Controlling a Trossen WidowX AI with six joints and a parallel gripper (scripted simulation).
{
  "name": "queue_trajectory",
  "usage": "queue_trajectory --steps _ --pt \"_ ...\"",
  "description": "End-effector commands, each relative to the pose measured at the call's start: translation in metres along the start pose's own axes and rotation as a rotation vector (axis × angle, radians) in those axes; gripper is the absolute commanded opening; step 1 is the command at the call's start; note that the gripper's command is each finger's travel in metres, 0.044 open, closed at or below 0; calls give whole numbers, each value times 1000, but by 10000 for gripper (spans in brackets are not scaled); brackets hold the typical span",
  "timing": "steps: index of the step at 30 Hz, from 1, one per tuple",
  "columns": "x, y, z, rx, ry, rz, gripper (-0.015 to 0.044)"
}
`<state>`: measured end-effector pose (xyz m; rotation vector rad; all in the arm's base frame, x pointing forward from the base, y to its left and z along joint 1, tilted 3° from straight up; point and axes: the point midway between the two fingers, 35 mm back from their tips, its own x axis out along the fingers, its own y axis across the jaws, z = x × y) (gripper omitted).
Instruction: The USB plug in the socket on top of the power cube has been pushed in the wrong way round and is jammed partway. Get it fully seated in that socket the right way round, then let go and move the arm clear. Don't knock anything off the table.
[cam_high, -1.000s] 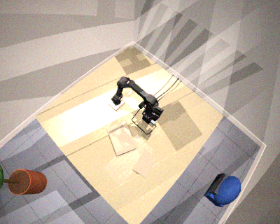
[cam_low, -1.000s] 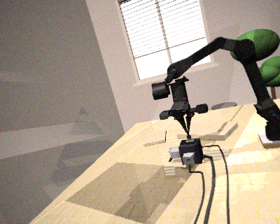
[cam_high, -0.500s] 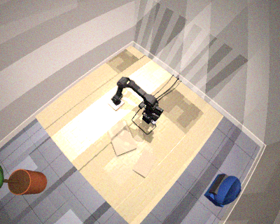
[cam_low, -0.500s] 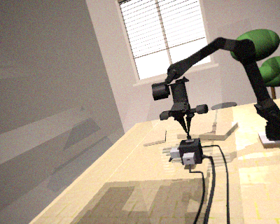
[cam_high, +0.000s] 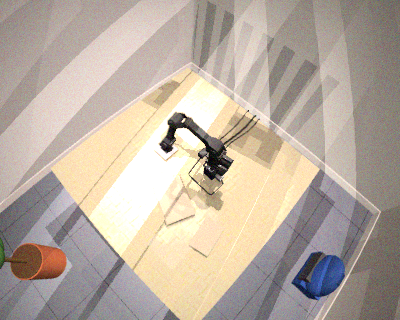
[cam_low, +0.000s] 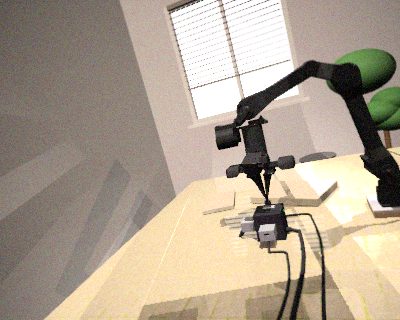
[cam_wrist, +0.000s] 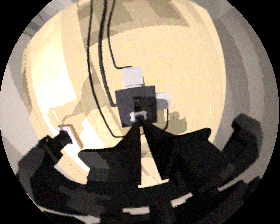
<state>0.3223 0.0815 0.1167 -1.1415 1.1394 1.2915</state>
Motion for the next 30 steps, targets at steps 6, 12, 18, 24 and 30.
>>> queue_trajectory --steps 6,12,18,24,30 --pt "2 0 1 -2 -4 1 0" --pt "2 0 0 -2 -4 1 0" --pt "3 0 0 -2 -4 1 0" --pt "4 0 0 -2 -4 1 0" --pt "5 0 0 -2 -4 1 0"
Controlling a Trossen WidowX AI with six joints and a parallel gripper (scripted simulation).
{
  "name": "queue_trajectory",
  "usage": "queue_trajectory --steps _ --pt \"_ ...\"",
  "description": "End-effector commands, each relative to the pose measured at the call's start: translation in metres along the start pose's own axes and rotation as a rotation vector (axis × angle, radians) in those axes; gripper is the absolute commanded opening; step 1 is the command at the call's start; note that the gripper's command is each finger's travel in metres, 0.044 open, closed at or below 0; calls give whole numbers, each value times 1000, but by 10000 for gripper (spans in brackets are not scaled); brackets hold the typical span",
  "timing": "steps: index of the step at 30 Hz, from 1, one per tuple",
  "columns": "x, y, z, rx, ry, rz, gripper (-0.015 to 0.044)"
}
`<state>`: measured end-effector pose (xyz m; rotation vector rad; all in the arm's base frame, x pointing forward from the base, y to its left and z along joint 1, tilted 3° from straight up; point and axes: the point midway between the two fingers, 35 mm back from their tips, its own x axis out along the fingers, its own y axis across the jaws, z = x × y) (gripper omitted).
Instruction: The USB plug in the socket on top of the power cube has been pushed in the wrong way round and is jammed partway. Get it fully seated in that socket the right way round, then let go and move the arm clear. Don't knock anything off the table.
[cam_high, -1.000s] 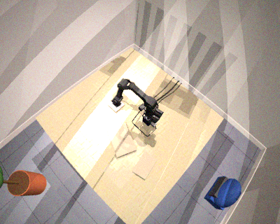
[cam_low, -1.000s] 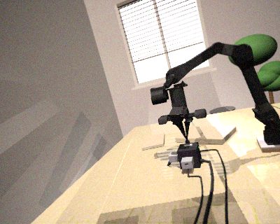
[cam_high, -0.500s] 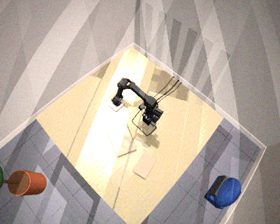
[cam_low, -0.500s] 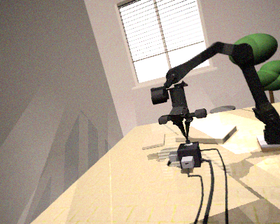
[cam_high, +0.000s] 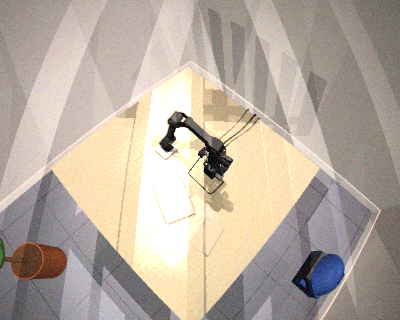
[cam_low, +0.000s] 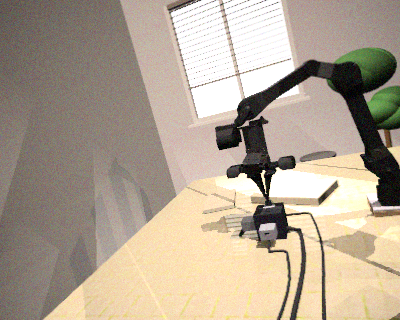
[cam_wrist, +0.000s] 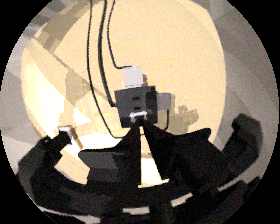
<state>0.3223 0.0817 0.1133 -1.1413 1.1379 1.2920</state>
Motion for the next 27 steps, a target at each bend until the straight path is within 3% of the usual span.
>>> queue_trajectory --steps 1,27 --pt "1 0 0 -2 -3 1 0" --pt "4 0 0 -2 -3 1 0"
